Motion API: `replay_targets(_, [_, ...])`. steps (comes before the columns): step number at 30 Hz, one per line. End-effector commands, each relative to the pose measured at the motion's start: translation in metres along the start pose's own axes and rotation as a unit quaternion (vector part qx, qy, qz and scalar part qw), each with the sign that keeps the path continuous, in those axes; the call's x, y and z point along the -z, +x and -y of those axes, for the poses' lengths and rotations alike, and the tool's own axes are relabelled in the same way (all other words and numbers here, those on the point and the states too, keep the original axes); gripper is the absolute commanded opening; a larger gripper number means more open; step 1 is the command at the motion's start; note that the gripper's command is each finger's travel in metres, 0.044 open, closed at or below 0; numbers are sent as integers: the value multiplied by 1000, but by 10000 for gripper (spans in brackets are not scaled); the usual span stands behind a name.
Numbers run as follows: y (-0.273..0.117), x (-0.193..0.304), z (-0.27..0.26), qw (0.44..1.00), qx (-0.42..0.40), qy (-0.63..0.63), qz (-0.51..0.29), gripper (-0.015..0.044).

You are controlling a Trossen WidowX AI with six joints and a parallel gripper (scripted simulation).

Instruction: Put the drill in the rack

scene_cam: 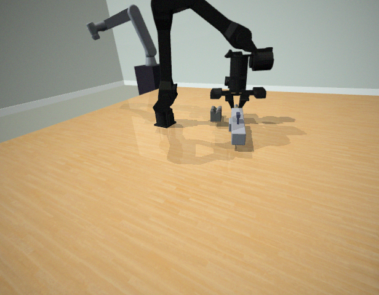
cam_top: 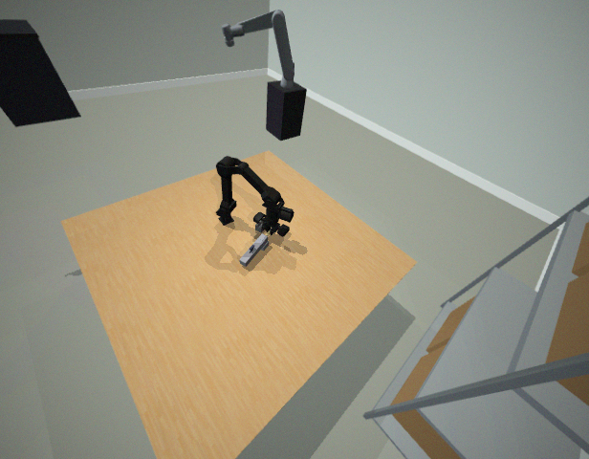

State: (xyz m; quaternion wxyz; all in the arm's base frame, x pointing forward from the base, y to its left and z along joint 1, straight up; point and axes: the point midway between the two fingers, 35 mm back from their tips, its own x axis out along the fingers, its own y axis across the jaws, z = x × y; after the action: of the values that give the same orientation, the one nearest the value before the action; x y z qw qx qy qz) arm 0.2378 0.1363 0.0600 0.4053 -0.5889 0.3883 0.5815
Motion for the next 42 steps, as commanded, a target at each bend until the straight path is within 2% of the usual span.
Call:
replay_targets(1, [0,-4,1,1000,0,1,0,0])
replay_targets(42, [-7,-65,3,1000,0,1,3,0])
